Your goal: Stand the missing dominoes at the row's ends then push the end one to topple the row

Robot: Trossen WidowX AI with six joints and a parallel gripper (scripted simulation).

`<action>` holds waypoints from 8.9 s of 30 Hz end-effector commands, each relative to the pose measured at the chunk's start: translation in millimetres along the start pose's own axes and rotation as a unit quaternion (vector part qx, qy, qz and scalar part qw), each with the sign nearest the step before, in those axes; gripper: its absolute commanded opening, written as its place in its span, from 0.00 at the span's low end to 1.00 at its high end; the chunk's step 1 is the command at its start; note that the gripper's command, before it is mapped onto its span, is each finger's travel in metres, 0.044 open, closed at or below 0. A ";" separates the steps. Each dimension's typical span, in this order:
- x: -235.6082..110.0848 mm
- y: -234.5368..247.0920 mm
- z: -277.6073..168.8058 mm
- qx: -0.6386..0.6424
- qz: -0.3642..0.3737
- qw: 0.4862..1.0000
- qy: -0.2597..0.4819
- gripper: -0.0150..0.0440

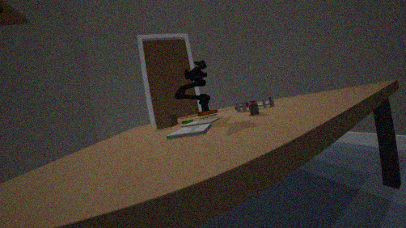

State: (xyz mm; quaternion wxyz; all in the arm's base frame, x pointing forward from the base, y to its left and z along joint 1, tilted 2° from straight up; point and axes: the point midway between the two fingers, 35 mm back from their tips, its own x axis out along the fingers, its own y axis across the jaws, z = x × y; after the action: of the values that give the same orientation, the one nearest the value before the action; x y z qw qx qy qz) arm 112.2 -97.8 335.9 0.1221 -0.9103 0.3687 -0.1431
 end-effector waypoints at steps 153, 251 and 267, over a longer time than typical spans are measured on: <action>72.0 -95.1 209.0 -0.565 -0.735 -0.327 0.185 0.44; 128.6 -158.2 294.5 -0.937 -0.278 -0.206 0.047 0.44; 100.5 -138.0 274.2 -0.968 -0.182 -0.170 0.032 0.44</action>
State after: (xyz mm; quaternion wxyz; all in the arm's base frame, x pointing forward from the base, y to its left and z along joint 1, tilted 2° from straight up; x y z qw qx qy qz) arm 376.4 -40.5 140.7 0.9402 0.0245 0.1088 -0.3220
